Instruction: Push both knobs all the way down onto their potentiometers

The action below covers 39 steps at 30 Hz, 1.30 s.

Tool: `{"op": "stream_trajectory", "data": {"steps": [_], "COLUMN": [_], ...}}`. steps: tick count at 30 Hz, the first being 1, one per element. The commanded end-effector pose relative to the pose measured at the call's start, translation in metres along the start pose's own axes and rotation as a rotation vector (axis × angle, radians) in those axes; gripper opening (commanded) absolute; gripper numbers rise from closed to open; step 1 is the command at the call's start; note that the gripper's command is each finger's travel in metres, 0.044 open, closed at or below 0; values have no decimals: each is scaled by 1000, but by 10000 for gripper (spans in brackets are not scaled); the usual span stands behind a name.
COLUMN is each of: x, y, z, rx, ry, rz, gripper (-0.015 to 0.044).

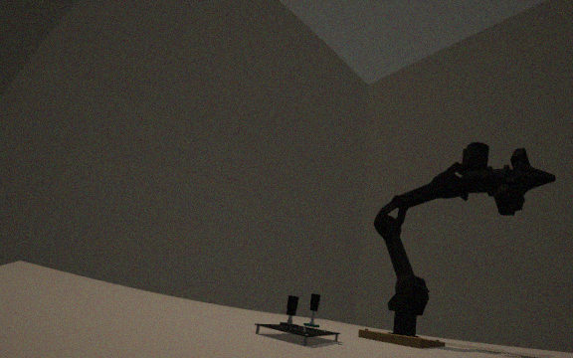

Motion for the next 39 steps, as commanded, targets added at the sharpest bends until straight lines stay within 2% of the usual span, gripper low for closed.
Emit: {"op": "stream_trajectory", "data": {"steps": [1,18,39], "x": [11,68,140], "y": [13,76,141], "z": [-5,-10,17], "rx": [39,245,560], "ry": [-66,-325,-552], "rz": [-80,-465,-948], "gripper": [0,0,0]}}
Point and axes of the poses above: the point midway between the two fingers, 35 mm back from their tips, its own z axis back along the fingers, its own x axis across the jaws, y = z × x, the point moved 7 cm from there along z, back along the fingers, and after that the axes turned 7 degrees about -z, right-handed, at the moved point
